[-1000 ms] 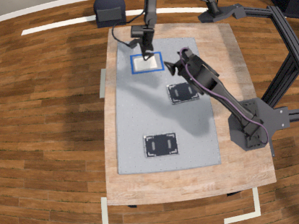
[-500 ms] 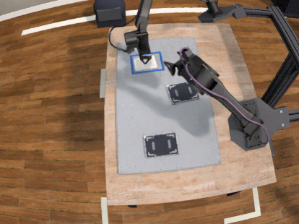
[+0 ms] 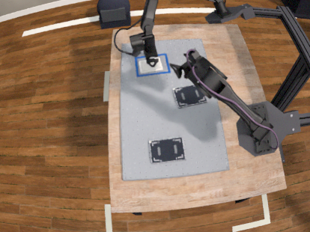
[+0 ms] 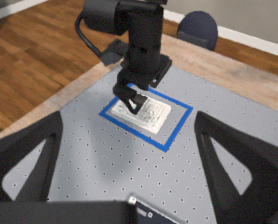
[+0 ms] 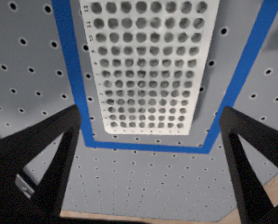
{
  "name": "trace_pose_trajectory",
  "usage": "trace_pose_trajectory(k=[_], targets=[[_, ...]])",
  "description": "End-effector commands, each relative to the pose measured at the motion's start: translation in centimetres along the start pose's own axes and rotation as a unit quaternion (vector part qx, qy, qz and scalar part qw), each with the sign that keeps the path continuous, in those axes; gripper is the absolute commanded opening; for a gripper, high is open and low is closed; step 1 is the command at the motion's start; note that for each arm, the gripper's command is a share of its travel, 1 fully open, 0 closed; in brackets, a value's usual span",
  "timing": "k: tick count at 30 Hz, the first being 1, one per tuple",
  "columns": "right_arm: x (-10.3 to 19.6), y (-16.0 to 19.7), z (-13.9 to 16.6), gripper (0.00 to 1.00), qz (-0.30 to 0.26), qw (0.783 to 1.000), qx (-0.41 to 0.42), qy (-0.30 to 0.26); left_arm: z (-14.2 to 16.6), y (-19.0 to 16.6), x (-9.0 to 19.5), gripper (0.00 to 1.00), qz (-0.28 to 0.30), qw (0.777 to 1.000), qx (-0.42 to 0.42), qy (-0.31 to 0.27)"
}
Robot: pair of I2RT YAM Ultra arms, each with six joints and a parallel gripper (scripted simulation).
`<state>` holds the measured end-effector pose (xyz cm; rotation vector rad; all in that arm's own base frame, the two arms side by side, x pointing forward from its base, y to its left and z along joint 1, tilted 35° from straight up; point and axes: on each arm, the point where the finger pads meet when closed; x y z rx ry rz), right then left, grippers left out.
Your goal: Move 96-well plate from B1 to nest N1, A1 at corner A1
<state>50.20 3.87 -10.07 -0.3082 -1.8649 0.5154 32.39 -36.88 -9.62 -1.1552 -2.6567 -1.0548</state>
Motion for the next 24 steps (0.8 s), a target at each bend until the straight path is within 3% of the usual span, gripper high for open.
trace_pose_trajectory(k=[1,24], targets=[[-0.4,0.1,-1.0,1.00,-0.004,1.000,-0.004,-0.013,0.0,-0.8,0.4,1.00,0.008,1.000,0.001,0.000],[-3.4,0.4,-1.1,1.00,-0.006,1.000,-0.001,-0.015,0.0,-0.8,0.4,1.00,0.008,1.000,0.001,0.000]])
Point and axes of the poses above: on each arm, the point where the finger pads meet when closed, its own x axis back along the fingers, its own y axis across the jaws, z = x × y, and after that the axes turned 2 degrees about x, right-handed
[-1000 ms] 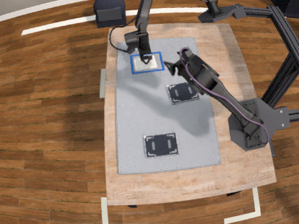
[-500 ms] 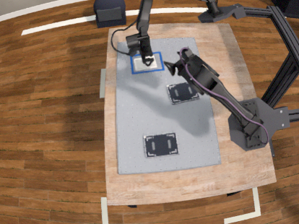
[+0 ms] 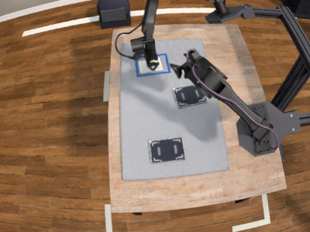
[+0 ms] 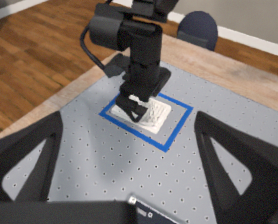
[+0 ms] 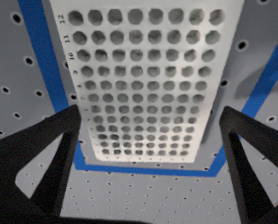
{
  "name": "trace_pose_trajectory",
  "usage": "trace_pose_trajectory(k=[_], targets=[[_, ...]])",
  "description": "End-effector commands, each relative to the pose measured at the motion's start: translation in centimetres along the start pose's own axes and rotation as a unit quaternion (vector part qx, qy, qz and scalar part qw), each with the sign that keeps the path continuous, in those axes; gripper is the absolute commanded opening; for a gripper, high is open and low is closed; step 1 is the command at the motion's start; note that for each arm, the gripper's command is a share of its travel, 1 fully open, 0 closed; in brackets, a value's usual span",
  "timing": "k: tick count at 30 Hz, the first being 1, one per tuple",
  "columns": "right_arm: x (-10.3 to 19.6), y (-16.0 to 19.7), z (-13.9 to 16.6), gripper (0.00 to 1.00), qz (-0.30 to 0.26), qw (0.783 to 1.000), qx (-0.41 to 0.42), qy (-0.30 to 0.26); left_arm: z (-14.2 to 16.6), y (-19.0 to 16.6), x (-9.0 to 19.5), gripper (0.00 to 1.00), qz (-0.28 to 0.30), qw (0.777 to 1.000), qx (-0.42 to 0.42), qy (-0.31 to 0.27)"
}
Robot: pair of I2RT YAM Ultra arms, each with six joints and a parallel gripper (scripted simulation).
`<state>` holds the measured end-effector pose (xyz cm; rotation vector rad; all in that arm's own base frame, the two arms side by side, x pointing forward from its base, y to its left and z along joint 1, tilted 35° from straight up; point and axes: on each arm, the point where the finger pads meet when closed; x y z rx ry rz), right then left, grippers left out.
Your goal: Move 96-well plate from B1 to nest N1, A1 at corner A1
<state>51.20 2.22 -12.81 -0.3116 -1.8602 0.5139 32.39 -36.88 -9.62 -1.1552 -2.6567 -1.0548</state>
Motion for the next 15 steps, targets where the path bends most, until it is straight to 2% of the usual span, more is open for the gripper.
trace_pose_trajectory(k=[1,13,14,15], targets=[[-0.20,0.49,-1.26,1.00,-0.006,1.000,-0.001,-0.017,0.00,-0.75,0.40,1.00,0.009,1.000,0.001,0.000],[-0.16,0.36,-1.26,1.00,-0.003,1.000,-0.002,-0.016,0.00,-0.75,0.40,1.00,0.009,1.000,0.001,0.000],[-0.16,0.36,-1.26,0.96,-0.003,1.000,-0.002,-0.016,0.00,-0.75,0.40,1.00,0.009,1.000,0.001,0.000],[-0.16,0.36,-1.26,0.96,-0.003,1.000,-0.002,-0.016,0.00,-0.75,0.40,1.00,0.009,1.000,0.001,0.000]])
Point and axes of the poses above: on each arm, the point where the finger pads meet when closed, its own x axis back along the fingers, its own y axis across the jaws, z = x × y, and after that the axes turned 2 degrees about x, right-handed
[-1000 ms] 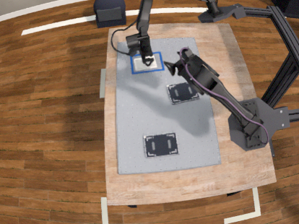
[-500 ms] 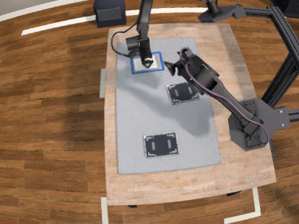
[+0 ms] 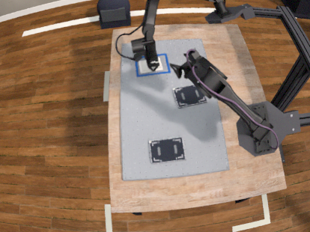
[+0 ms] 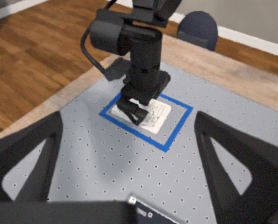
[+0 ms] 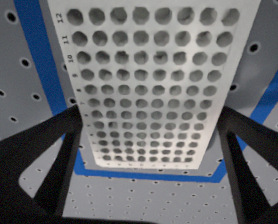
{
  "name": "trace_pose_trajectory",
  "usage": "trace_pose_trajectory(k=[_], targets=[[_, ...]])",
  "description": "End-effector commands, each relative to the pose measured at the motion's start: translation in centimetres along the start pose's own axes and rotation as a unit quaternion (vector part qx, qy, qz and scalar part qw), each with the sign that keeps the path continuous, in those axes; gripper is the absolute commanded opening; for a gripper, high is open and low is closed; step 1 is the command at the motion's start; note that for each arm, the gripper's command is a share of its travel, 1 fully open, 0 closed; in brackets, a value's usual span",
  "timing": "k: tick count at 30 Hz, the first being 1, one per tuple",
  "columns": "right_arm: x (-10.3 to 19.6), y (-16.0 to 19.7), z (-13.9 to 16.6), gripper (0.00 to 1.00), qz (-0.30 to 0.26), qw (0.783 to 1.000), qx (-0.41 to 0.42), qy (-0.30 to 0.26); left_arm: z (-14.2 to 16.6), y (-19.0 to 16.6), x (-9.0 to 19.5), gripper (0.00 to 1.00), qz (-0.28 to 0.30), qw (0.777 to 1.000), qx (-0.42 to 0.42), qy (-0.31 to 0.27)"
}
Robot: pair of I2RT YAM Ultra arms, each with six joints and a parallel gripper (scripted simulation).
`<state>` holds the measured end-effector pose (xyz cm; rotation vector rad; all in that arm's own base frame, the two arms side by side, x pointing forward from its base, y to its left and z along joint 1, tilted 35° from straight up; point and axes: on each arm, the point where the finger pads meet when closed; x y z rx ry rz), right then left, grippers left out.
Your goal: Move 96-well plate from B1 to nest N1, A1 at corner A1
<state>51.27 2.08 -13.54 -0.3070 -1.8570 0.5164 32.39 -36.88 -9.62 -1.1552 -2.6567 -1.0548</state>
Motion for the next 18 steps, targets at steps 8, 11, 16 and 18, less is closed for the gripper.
trace_pose_trajectory(k=[8,11,16,18], targets=[[0.63,0.05,-1.28,0.89,-0.002,1.000,-0.005,-0.018,0.00,-0.75,0.40,1.00,0.009,1.000,0.001,0.000],[0.88,-0.09,-1.44,0.84,-0.002,1.000,-0.007,-0.021,0.00,-0.75,0.40,1.00,0.009,1.000,0.001,0.000],[0.74,-0.04,-0.86,0.67,-0.001,1.000,-0.004,-0.017,0.00,-0.75,0.40,1.00,0.009,1.000,0.001,0.000],[1.02,0.23,-0.61,0.79,-0.002,1.000,0.000,-0.013,0.00,-0.75,0.40,1.00,0.009,1.000,0.001,0.000]])
Point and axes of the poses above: on each arm, the point where the finger pads meet when closed, its own x axis back along the fingers, its own y axis across the jaws, z = x × y, and after that the axes turned 2 degrees about x, right-handed
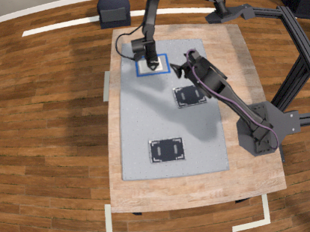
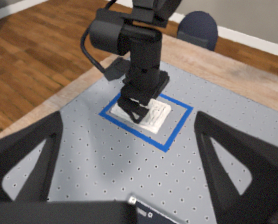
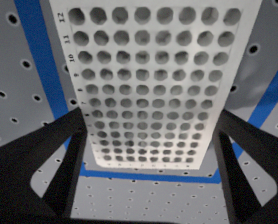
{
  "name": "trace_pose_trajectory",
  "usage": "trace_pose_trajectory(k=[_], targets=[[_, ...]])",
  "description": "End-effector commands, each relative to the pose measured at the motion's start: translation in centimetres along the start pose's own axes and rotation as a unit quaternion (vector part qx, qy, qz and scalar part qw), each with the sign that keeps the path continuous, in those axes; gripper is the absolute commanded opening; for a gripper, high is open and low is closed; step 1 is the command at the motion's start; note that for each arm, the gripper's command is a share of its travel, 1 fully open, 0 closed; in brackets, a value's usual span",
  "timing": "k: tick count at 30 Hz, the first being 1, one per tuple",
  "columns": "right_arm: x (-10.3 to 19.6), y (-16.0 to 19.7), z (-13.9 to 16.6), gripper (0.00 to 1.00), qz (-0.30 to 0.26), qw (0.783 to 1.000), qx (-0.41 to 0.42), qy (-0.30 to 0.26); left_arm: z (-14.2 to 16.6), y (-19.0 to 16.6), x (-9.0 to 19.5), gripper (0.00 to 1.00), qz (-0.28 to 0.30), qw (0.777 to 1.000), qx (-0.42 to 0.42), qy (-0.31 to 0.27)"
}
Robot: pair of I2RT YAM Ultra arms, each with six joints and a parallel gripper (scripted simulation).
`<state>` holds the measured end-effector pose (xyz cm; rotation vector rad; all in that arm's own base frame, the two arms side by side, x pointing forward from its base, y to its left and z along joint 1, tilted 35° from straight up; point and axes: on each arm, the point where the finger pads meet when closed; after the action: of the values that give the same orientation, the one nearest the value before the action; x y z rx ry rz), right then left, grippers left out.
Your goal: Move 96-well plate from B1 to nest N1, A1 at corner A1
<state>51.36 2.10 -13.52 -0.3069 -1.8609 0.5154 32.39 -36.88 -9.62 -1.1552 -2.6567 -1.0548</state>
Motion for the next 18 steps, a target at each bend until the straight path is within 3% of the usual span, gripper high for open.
trace_pose_trajectory(k=[1,10,18], targets=[[1.2,0.2,-0.5,0.79,-0.001,1.000,-0.003,-0.011,0.0,-0.8,0.4,1.00,0.009,1.000,0.001,0.000],[4.8,0.0,-0.1,0.79,0.003,1.000,0.001,-0.006,0.0,-0.8,0.4,1.00,0.009,1.000,0.001,0.000],[5.4,-1.7,0.8,0.79,0.007,1.000,-0.004,0.007,0.0,-0.8,0.4,1.00,0.009,1.000,0.001,0.000]])
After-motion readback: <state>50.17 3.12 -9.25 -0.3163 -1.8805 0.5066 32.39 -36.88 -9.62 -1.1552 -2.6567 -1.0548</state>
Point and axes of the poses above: on each arm, the point where the finger pads meet when closed, its own x axis back along the fingers, its own y axis across the jaws, z = x × y, and after that the axes turned 2 degrees about x, right-handed
